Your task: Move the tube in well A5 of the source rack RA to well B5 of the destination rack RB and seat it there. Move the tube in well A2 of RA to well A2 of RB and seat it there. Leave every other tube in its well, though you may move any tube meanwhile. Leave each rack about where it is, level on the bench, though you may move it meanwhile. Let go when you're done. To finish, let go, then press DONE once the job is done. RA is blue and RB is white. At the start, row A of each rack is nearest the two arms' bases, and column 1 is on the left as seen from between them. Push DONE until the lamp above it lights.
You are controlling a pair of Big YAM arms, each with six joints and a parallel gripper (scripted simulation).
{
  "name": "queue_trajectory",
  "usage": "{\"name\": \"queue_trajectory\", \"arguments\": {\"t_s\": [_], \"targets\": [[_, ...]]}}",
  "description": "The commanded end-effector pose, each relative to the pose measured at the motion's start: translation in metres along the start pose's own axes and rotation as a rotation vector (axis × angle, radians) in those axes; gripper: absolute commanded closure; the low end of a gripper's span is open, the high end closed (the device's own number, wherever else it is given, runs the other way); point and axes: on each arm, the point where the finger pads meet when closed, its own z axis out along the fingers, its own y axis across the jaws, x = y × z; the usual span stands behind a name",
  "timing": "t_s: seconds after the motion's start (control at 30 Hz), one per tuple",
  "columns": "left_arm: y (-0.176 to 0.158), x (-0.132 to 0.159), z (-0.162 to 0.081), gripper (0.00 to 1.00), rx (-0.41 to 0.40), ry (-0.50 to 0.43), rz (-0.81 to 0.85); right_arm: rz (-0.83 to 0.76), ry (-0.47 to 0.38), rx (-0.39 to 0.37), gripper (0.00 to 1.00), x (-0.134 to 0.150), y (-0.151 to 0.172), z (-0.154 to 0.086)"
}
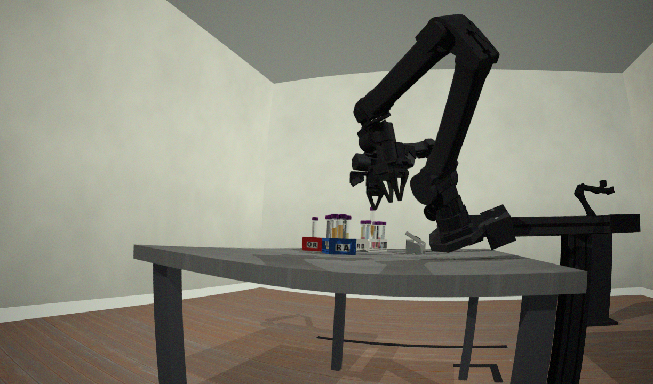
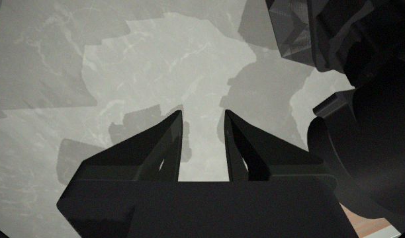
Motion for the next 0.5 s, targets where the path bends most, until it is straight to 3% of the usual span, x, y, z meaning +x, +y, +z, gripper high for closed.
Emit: {"name": "queue_trajectory", "arguments": {"t_s": [0.0, 0.47], "targets": [[0.0079, 0.0007, -0.0095, 0.70, -0.024, -0.009, -0.009, -0.007, 0.009, 0.006, 1.00, 0.0001, -0.0001, 0.0076], [0.0079, 0.0007, -0.0095, 0.70, -0.024, -0.009, -0.009, -0.018, 0.010, 0.007, 1.00, 0.0016, 0.0015, 0.0100]]}}
